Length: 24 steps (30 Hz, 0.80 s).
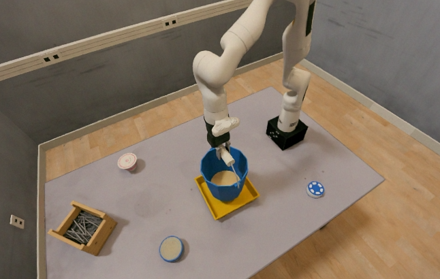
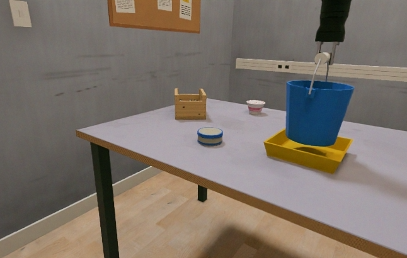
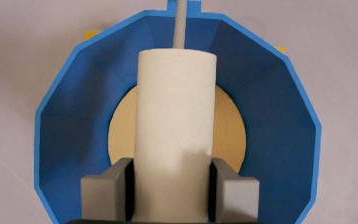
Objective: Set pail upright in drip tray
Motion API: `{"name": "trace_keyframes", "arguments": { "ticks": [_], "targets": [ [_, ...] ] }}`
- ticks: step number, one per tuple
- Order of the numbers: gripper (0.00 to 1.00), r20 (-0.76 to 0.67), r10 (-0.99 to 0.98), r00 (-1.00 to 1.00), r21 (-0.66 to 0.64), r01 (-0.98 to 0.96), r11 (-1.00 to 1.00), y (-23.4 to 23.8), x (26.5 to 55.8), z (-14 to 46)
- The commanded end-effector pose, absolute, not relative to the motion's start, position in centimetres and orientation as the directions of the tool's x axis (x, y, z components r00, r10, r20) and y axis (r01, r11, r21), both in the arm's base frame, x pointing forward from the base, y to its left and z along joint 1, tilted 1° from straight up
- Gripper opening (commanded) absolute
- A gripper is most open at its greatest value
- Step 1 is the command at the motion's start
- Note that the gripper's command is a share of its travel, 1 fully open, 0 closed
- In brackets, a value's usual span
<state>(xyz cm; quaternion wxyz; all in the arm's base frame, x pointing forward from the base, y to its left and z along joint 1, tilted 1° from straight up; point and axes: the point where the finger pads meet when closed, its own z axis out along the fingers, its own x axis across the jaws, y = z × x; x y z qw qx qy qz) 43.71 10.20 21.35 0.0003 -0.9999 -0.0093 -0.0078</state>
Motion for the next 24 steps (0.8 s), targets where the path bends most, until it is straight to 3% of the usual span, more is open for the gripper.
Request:
{"name": "trace_keyframes", "arguments": {
  "ticks": [1,24],
  "targets": [
    [0.0,0.018,0.018,1.0,-0.001,0.019,-1.0,10.2,43.8,21.1],
    [0.0,0.018,0.018,1.0,-0.001,0.019,-1.0,10.2,43.8,18.7]
  ]
}}
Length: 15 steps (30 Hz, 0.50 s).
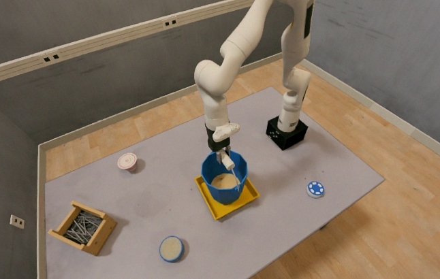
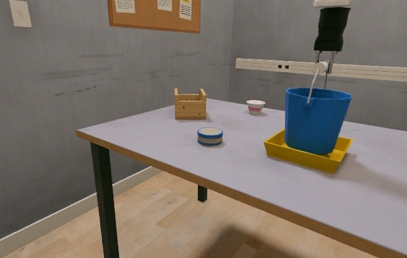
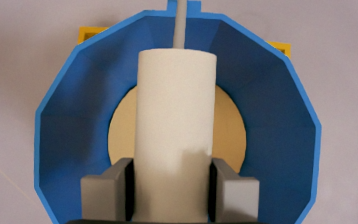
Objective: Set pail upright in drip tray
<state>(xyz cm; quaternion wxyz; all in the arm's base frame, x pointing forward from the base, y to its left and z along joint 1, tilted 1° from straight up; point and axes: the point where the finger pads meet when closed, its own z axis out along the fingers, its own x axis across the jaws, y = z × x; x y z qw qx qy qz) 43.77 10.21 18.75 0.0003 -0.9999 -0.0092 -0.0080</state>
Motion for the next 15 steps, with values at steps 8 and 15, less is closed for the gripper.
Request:
{"name": "trace_keyframes", "arguments": {
  "ticks": [8,15],
  "targets": [
    [0.0,0.018,0.018,1.0,-0.001,0.019,-1.0,10.2,43.8,17.8],
    [0.0,0.018,0.018,1.0,-0.001,0.019,-1.0,10.2,43.8,17.4]
  ]
}}
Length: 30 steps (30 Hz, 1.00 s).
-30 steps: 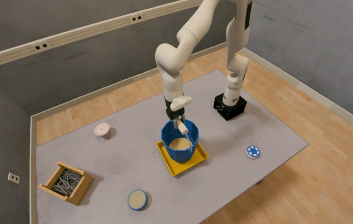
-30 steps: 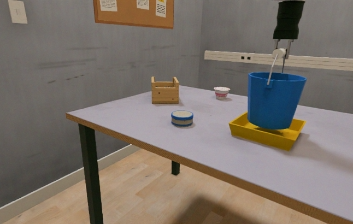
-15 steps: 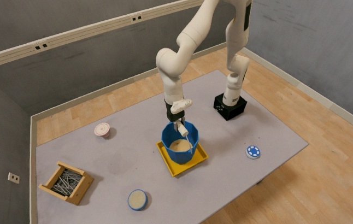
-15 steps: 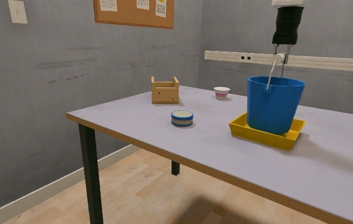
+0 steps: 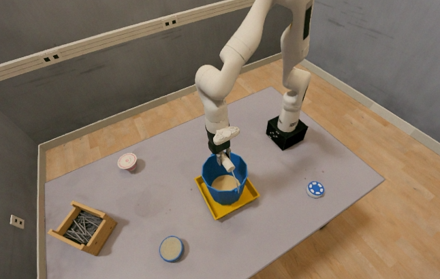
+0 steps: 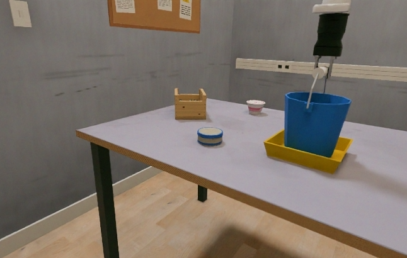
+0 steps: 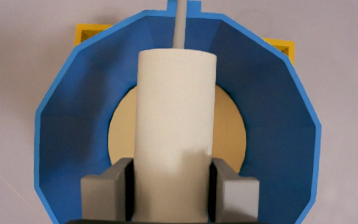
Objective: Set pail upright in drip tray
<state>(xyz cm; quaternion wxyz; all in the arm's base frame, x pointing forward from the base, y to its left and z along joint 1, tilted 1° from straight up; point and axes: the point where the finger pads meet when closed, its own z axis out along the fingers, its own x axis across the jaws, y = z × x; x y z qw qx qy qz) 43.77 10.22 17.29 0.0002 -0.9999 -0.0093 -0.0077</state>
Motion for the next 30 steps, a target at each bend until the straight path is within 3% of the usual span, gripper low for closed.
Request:
{"name": "trace_keyframes", "arguments": {
  "ticks": [1,30],
  "targets": [
    [0.0,0.018,0.018,1.0,-0.001,0.019,-1.0,10.23,43.84,17.28],
    [0.0,0.018,0.018,1.0,-0.001,0.019,-1.0,10.24,43.85,16.32]
  ]
}}
